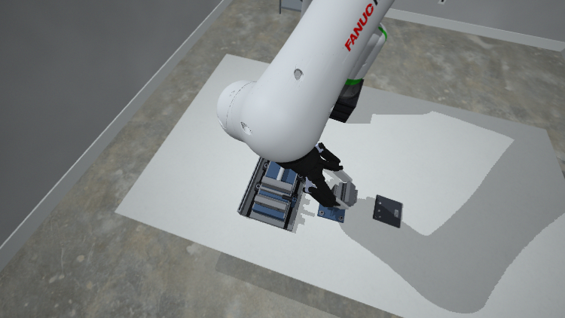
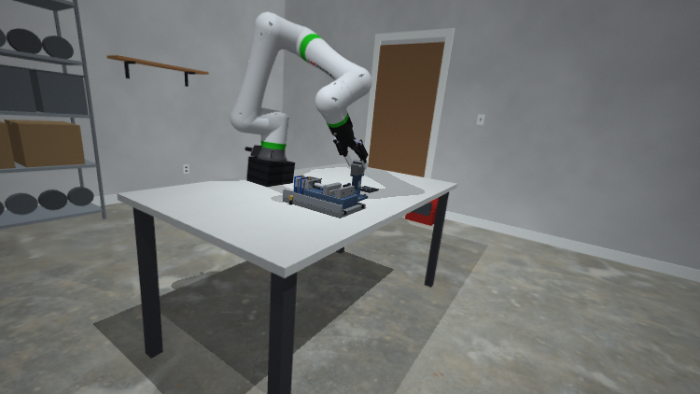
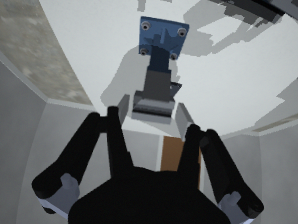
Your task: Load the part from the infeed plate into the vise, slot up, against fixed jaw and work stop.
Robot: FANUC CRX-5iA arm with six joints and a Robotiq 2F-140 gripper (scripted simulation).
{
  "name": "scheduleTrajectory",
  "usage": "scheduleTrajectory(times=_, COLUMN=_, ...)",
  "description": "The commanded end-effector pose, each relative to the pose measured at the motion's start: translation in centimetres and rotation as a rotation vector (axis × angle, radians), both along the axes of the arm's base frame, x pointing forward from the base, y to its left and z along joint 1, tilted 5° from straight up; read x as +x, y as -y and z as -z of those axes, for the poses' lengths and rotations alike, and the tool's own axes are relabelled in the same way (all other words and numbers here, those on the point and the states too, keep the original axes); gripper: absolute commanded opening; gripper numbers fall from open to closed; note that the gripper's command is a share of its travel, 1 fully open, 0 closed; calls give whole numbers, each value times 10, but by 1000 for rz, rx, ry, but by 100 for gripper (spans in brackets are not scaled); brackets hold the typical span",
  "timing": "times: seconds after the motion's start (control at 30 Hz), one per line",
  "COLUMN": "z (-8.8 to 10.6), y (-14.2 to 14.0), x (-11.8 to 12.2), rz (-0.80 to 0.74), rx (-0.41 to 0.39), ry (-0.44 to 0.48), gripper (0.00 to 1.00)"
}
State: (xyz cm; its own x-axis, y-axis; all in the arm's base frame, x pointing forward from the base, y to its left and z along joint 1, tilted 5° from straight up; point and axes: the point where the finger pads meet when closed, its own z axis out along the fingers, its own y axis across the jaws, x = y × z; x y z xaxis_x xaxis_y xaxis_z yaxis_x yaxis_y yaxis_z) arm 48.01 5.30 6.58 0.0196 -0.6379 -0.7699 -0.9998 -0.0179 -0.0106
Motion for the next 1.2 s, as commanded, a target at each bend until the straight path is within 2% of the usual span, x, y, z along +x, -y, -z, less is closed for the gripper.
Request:
scheduleTrajectory(times=0.0, z=0, y=0, x=0, rz=0, rx=0, ry=0, gripper=51)
scheduleTrajectory(times=0.03, z=0, y=0, x=0, rz=0, rx=0, ry=0, gripper=0)
scheduleTrajectory(times=1.17, z=0, y=0, x=0, rz=0, rx=0, ry=0, gripper=0)
